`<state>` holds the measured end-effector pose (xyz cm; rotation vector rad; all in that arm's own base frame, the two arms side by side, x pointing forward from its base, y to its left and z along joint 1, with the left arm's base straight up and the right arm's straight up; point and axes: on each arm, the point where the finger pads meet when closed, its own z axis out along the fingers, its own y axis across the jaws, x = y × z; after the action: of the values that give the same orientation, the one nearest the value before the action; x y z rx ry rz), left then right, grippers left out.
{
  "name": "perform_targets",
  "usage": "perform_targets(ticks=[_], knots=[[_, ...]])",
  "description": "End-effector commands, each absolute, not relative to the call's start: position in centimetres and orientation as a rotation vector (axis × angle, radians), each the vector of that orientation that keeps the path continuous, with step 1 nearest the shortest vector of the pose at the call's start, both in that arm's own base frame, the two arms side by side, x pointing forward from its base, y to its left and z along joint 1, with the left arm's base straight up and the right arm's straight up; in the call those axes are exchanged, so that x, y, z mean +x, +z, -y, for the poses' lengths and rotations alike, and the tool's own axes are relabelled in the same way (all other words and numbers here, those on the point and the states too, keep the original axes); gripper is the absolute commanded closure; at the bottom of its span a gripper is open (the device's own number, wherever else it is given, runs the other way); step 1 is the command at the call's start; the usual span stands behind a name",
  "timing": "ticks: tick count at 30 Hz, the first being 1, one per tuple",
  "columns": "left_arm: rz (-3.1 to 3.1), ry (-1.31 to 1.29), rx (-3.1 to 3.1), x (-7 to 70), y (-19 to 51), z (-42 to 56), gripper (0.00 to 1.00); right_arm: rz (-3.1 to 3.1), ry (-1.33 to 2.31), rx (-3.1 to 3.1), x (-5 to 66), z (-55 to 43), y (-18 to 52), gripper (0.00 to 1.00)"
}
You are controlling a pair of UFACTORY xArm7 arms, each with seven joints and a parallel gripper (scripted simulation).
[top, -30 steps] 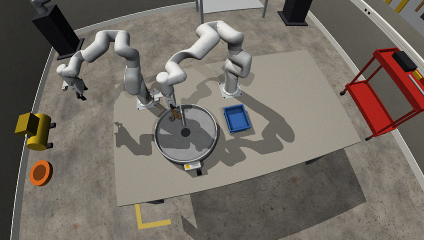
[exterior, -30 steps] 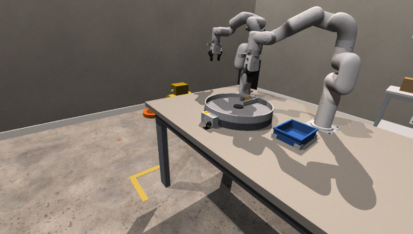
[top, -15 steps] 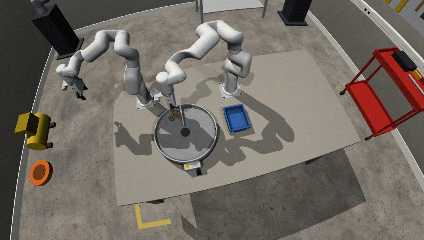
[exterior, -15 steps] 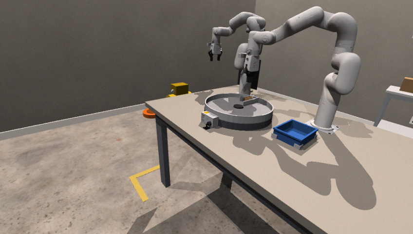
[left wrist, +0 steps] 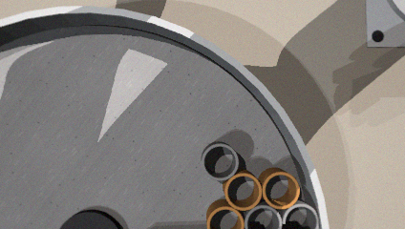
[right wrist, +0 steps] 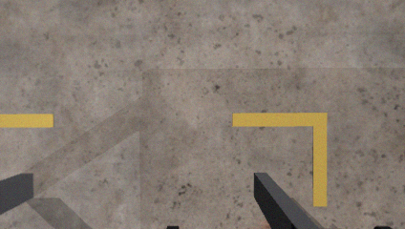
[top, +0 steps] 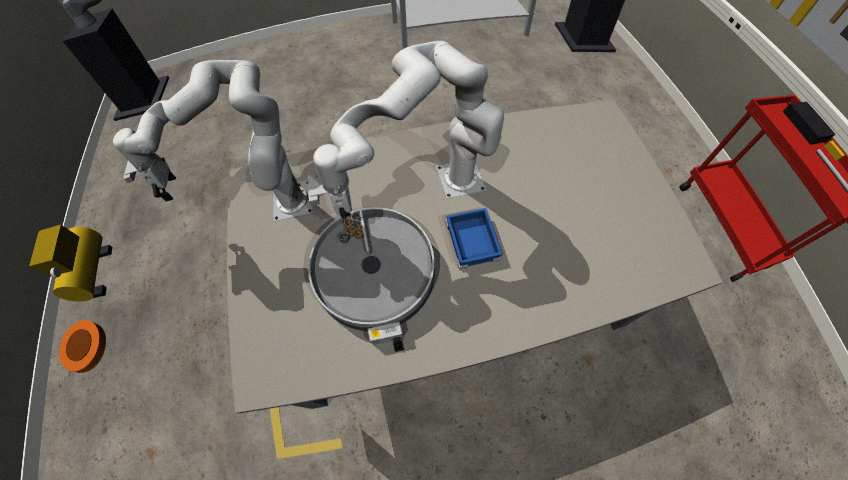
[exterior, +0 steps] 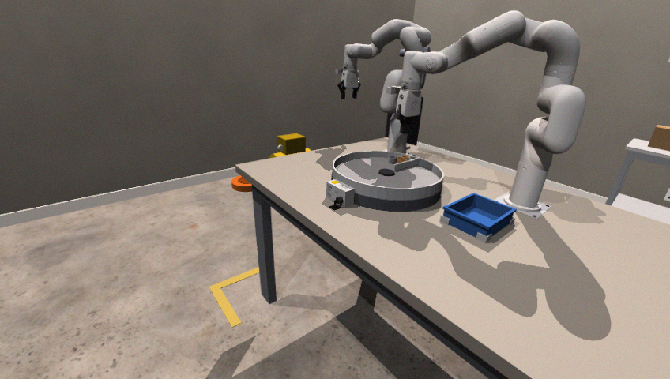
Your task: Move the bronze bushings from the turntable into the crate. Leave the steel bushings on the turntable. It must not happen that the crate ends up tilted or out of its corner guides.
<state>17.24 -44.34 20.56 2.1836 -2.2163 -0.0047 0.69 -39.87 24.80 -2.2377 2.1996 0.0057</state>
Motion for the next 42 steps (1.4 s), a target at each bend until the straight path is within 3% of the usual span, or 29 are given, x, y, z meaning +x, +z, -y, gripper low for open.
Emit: perform_targets(ticks=[1,21,42], knots=[[2.206,-0.002,2.125,16.5,20.4,44.9,0.88,-2.202,0.000,-2.240,0.7,40.0,25.0,0.00],[2.027,0.170,1.736,13.2,19.0,48.2,0.88,-2.202,0.000,-2.240,0.7,40.0,25.0,0.00],[1.835,0.586,1.739,18.2,15.6,45.0,0.88,-2.202,0.000,-2.240,0.7,40.0,25.0,0.00]])
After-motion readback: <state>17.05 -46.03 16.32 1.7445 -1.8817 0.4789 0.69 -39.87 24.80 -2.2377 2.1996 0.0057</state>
